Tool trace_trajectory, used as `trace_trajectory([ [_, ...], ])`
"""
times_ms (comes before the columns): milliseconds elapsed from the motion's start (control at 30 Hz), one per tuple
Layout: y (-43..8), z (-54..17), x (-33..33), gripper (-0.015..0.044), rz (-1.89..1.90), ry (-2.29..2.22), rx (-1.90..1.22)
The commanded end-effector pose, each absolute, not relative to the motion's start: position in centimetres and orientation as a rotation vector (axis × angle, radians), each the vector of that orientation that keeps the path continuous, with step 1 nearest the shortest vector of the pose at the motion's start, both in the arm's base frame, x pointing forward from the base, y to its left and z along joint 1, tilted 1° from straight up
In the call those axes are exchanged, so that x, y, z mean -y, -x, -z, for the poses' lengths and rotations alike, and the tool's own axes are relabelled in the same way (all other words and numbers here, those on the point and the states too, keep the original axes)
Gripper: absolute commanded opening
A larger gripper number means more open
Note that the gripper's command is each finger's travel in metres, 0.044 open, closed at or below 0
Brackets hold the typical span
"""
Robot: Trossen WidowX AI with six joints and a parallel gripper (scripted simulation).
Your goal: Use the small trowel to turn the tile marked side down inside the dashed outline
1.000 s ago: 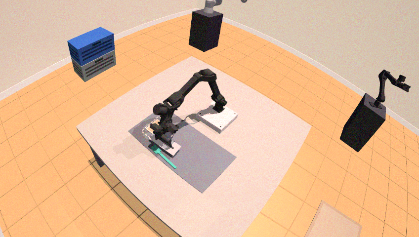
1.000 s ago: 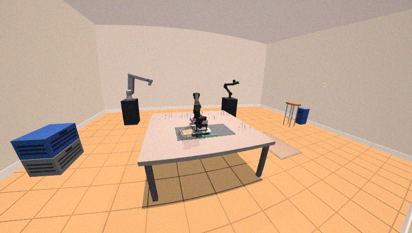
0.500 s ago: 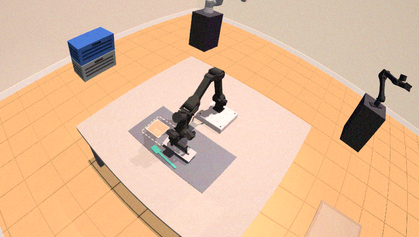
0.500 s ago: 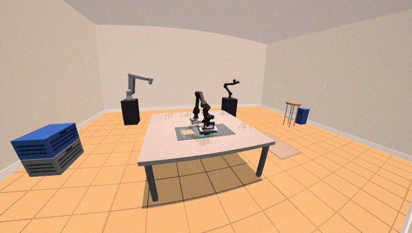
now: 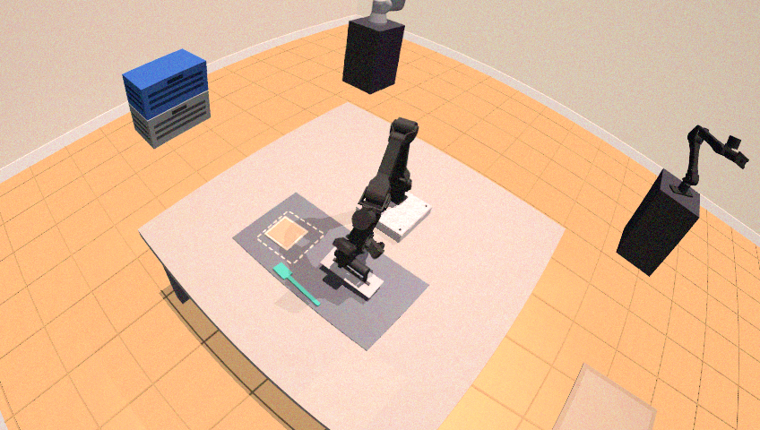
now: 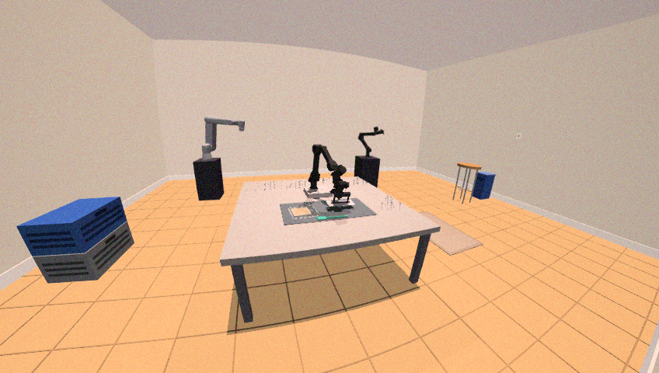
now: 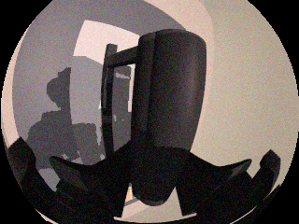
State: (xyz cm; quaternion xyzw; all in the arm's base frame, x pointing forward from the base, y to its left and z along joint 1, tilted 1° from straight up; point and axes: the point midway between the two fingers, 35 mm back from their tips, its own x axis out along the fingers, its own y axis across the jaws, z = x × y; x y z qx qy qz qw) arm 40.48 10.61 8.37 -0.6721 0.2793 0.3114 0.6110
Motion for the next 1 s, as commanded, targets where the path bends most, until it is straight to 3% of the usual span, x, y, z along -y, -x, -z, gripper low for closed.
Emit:
trace_trajectory([
  [0,-39.3,-9.0,-12.0,0.0,-0.684,1.549,-0.618],
  [767,-28.9,-7.9,-17.4,0.0,-0.584,1.532,-0.507],
  [967,-28.2,-7.8,-17.5,0.0,-0.578,1.529,-0.497],
])
